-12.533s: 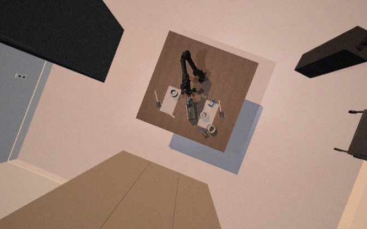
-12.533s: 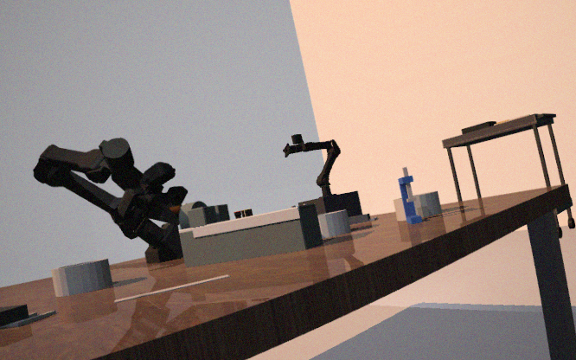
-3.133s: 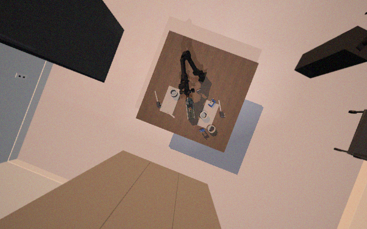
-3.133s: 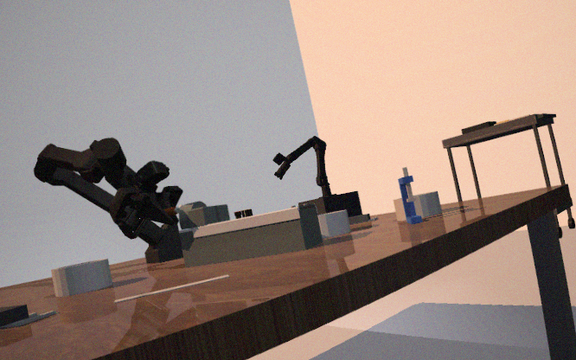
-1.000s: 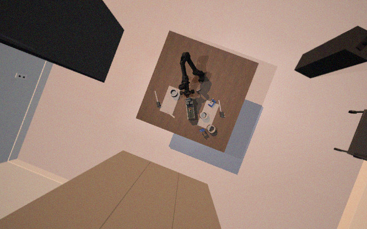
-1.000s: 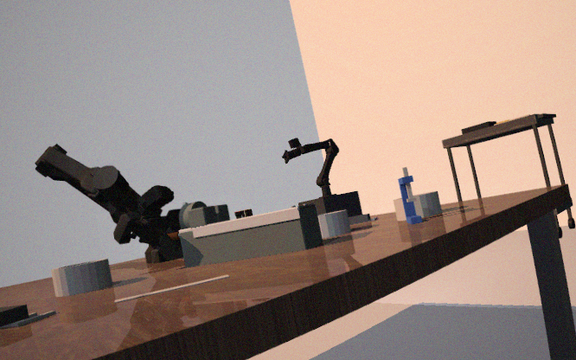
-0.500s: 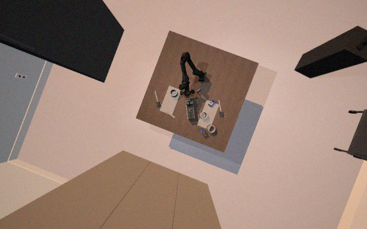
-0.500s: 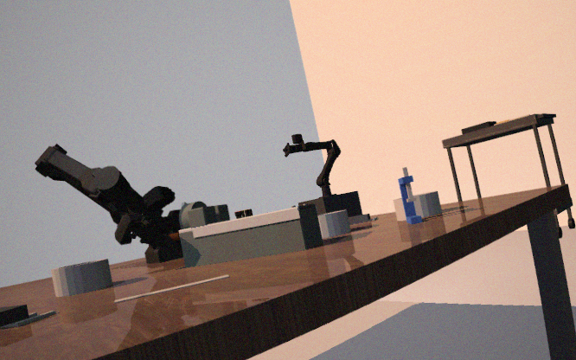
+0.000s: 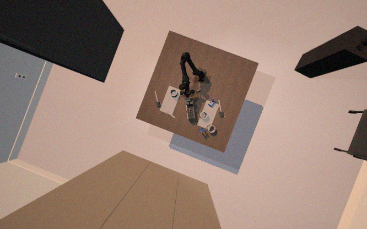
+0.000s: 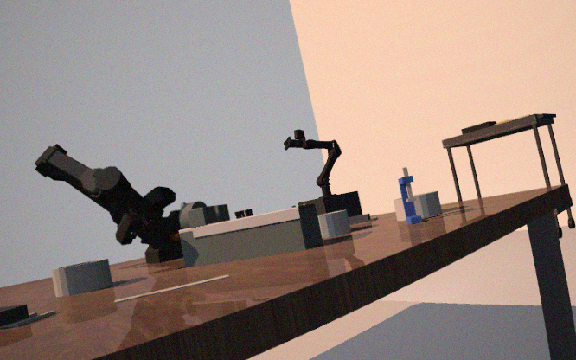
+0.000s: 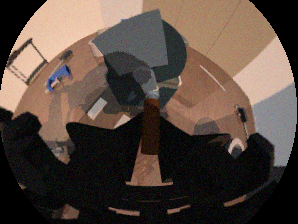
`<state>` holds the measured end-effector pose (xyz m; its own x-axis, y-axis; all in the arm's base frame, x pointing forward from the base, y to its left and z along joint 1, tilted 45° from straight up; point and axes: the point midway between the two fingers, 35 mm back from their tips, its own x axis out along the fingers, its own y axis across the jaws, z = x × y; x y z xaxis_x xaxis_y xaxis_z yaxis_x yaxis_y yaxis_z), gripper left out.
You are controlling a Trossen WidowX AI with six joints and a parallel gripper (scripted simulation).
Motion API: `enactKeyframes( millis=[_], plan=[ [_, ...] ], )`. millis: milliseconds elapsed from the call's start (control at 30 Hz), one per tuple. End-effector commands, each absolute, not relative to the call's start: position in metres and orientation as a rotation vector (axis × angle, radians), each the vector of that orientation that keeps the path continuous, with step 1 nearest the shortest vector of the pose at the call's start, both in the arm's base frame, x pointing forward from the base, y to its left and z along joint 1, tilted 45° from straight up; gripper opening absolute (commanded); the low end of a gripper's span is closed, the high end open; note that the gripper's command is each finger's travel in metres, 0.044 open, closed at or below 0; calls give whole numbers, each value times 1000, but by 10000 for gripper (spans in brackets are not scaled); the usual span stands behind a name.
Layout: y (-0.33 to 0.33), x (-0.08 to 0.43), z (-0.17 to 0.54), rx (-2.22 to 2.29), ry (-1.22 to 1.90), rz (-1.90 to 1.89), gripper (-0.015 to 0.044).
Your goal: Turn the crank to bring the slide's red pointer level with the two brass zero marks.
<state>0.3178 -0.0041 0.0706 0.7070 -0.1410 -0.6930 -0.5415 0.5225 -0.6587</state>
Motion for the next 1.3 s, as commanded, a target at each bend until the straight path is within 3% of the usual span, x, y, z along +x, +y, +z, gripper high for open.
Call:
enactKeyframes(
  millis=[0,1267],
  plan=[
    [-2,314,63,-1011,796,291,0],
    [0,311,60,-1011,796,291,0]
  ],
)
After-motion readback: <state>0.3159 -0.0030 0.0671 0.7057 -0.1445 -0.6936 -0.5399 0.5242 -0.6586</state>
